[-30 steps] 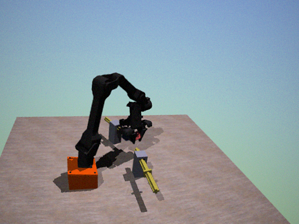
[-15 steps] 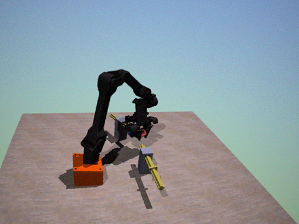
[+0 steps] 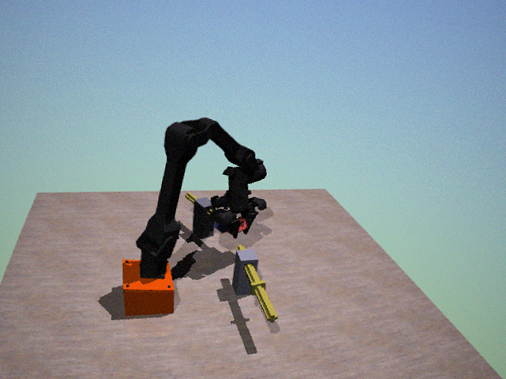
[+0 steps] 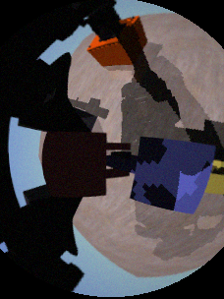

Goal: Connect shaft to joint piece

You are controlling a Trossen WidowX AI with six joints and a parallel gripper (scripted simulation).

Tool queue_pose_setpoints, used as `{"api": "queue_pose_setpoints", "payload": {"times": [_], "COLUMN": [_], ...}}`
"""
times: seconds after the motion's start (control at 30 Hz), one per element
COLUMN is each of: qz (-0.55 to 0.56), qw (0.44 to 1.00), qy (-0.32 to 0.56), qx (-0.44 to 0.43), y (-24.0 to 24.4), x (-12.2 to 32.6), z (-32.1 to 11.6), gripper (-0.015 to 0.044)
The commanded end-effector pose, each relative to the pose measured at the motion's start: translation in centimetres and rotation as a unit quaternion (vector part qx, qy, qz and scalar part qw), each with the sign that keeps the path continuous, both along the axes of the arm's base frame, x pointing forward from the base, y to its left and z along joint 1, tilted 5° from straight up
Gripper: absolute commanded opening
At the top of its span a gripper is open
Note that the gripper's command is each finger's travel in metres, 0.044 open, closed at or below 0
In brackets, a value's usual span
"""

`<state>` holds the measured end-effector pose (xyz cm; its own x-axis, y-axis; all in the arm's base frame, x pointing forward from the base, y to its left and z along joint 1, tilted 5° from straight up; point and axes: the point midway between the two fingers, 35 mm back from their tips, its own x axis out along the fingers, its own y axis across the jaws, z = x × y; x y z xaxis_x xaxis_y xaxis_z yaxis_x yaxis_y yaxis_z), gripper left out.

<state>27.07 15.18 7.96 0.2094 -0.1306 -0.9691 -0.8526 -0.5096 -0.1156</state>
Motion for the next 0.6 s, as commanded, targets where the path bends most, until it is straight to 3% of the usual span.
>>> {"api": "queue_pose_setpoints", "payload": {"times": [0.0, 0.57], "qz": [0.000, -0.055], "qw": [1.000, 0.992], "qy": [0.000, 0.050], "qx": [0.000, 0.099], "y": [0.00, -0.76], "x": [0.00, -0.02], "z": [0.00, -0.79], "gripper": [0.0000, 0.0000]}}
